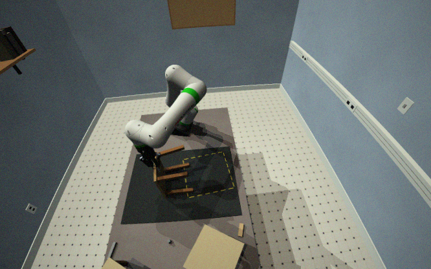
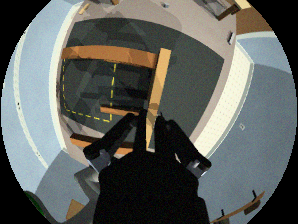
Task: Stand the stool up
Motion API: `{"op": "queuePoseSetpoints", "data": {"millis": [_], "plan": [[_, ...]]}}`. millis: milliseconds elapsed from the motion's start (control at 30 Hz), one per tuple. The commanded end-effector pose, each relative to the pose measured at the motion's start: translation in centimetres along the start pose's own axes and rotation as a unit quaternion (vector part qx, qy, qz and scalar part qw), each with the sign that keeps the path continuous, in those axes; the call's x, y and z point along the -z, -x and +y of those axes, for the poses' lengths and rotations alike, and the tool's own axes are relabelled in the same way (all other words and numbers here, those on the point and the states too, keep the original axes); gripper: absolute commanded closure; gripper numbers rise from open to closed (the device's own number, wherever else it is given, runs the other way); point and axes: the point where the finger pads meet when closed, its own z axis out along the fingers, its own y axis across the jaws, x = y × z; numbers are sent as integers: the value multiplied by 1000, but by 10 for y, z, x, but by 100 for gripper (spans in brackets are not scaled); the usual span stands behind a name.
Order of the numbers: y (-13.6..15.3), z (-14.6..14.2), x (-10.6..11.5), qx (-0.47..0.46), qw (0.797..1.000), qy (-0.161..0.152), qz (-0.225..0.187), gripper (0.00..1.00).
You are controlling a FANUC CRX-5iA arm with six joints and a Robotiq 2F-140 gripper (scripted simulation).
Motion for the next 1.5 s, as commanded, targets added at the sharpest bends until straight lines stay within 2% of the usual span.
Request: {"op": "queuePoseSetpoints", "data": {"millis": [0, 967, 1233, 1467], "plan": [[0, 0, 1, 0, 1000, 1, 1, 90], [0, 0, 1, 0, 1000, 10, 0, 90], [0, -2, 2, -1, 1000, 30, -1, 90], [0, -3, 4, 0, 998, 62, 0, 90]]}}
